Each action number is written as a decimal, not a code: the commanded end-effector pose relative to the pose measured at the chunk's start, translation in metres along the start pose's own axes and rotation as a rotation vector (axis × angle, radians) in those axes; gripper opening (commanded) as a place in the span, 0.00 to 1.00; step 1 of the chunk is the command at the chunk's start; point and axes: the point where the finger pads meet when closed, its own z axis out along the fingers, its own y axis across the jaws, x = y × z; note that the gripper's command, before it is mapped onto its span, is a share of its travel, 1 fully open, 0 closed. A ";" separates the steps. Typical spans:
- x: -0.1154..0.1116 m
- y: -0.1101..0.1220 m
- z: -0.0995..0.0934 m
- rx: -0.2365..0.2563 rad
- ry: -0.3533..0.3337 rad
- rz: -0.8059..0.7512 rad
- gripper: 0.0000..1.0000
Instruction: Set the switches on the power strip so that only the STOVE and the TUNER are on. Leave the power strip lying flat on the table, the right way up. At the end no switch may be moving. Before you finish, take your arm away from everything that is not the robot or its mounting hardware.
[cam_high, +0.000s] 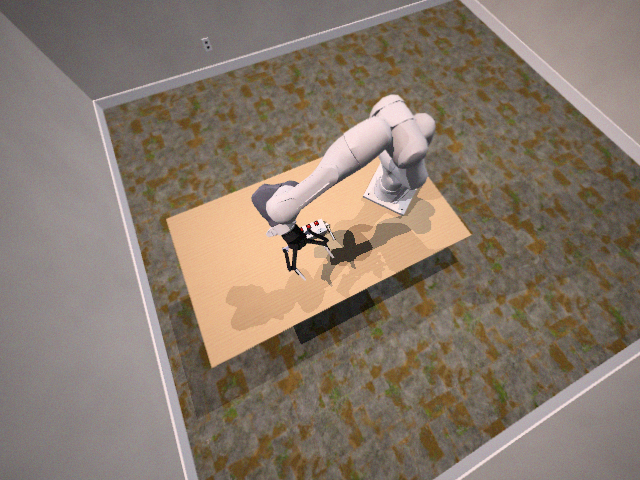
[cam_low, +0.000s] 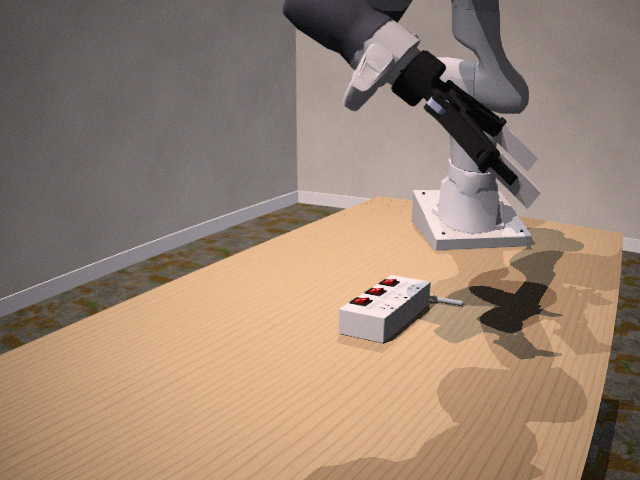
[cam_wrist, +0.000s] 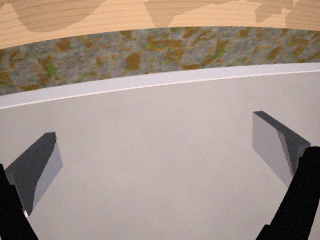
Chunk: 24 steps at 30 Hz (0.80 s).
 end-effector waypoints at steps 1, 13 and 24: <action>0.001 0.000 0.000 0.001 0.005 0.027 1.00; 0.134 0.036 -0.041 0.137 0.027 0.629 1.00; 0.225 0.083 -0.073 0.292 -0.041 1.063 1.00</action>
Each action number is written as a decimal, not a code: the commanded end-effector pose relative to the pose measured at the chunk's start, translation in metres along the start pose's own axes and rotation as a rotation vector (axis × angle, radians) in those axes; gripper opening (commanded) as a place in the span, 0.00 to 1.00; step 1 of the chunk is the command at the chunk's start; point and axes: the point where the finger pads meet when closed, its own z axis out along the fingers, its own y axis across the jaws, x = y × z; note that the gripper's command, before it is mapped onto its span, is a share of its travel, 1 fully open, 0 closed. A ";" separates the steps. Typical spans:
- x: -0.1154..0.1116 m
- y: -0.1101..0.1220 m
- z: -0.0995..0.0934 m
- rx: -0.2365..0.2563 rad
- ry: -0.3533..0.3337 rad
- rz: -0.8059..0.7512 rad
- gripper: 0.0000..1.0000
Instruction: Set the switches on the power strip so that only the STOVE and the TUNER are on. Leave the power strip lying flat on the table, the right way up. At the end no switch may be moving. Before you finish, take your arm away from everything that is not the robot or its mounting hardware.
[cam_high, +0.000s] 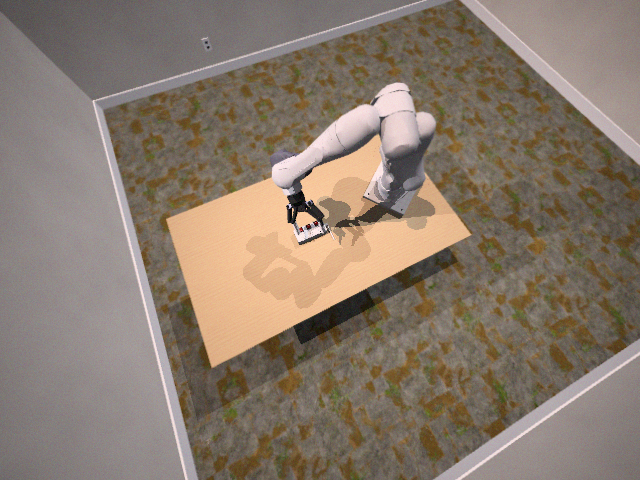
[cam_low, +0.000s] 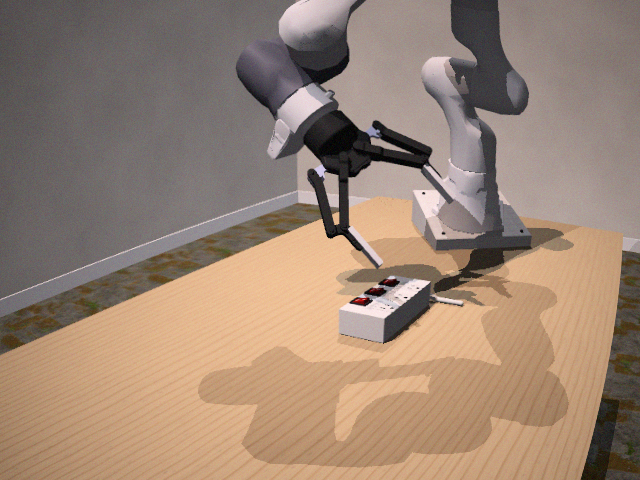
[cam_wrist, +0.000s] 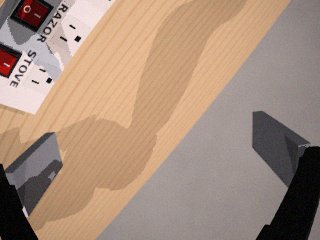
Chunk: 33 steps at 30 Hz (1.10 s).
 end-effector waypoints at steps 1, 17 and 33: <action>0.027 -0.019 -0.015 0.078 -0.022 0.267 1.00; 0.068 -0.032 -0.033 0.231 -0.191 0.793 1.00; 0.068 -0.032 -0.033 0.345 -0.282 1.159 1.00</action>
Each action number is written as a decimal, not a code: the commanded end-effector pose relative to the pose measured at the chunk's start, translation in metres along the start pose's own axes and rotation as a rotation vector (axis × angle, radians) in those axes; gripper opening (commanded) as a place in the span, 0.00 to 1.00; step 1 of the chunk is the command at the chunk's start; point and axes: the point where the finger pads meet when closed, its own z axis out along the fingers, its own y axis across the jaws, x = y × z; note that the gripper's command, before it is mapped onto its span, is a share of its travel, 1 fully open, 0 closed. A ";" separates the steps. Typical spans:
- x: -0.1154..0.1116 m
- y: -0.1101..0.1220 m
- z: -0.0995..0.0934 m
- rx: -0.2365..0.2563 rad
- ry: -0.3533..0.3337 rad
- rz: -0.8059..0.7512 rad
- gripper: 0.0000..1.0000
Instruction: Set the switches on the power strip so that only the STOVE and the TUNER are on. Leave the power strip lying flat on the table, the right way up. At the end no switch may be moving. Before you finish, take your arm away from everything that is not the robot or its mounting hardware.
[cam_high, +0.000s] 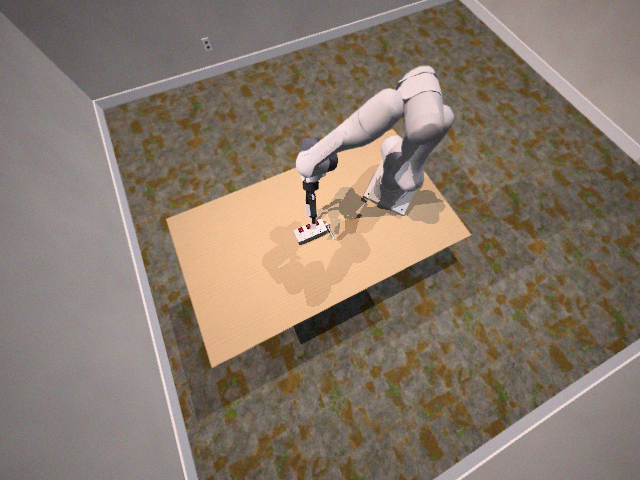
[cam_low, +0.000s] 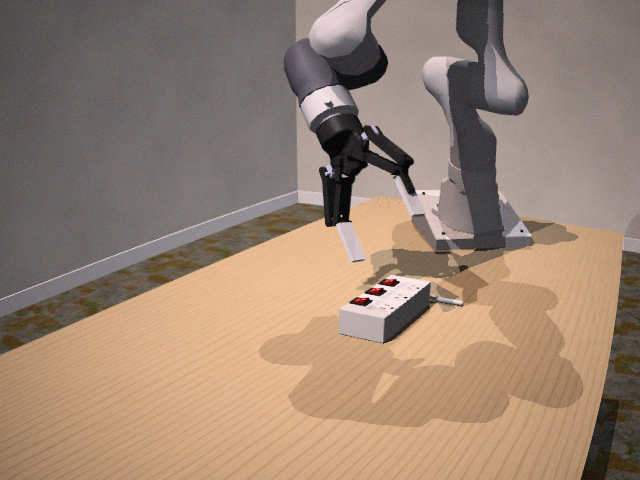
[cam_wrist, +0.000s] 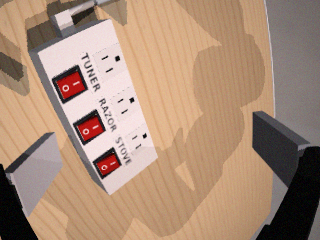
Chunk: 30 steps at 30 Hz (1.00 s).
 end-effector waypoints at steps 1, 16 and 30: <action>-0.007 -0.009 -0.003 0.098 -0.029 0.260 1.00; -0.007 -0.009 -0.003 0.225 -0.082 0.538 1.00; -0.007 -0.009 -0.003 0.324 -0.109 0.740 1.00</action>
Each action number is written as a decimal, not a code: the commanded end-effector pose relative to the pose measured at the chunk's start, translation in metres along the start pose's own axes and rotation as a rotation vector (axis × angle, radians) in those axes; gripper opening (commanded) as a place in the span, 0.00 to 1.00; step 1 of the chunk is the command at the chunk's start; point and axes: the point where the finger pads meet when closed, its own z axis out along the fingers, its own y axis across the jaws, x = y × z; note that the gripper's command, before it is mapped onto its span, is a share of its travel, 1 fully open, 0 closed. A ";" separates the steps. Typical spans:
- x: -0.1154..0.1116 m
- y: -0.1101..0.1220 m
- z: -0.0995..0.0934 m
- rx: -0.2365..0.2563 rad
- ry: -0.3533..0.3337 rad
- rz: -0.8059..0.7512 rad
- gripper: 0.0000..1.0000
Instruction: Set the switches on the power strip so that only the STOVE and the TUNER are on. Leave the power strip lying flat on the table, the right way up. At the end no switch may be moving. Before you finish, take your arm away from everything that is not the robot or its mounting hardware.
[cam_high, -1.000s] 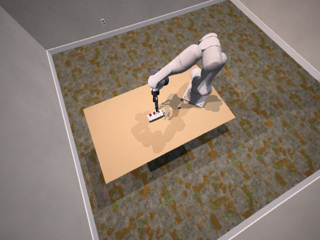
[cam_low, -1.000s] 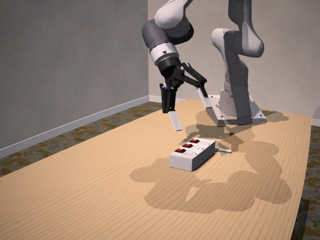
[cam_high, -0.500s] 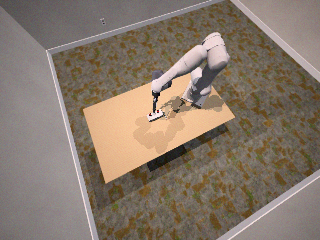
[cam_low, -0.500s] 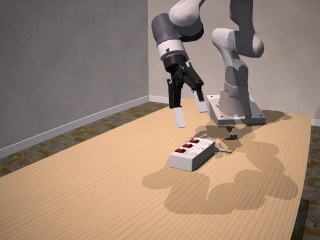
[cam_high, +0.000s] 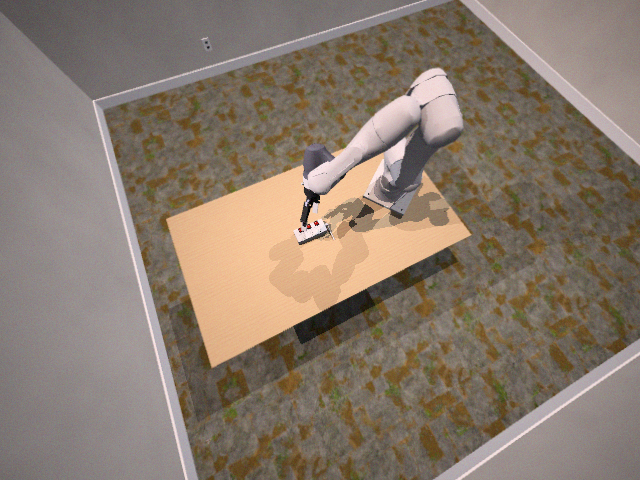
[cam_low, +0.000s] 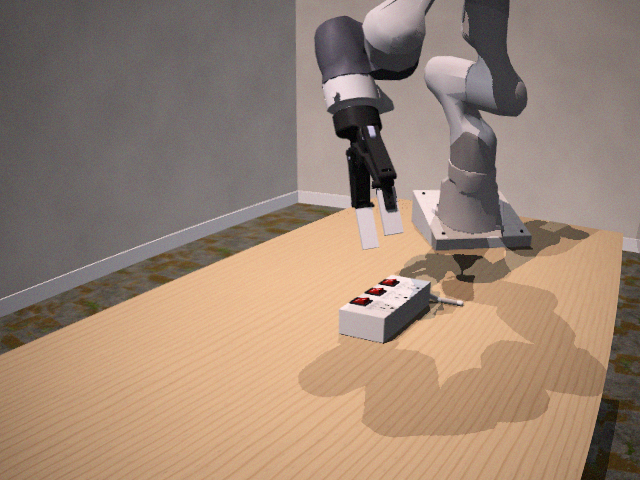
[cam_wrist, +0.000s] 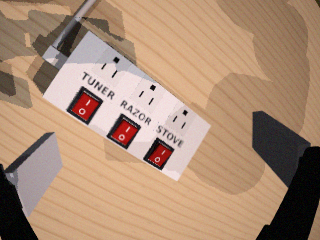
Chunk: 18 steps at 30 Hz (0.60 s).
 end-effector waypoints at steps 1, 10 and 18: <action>-0.004 -0.001 -0.002 0.092 -0.007 0.263 1.00; -0.004 -0.001 -0.002 0.155 -0.020 0.417 1.00; -0.004 -0.001 -0.002 0.204 -0.023 0.561 1.00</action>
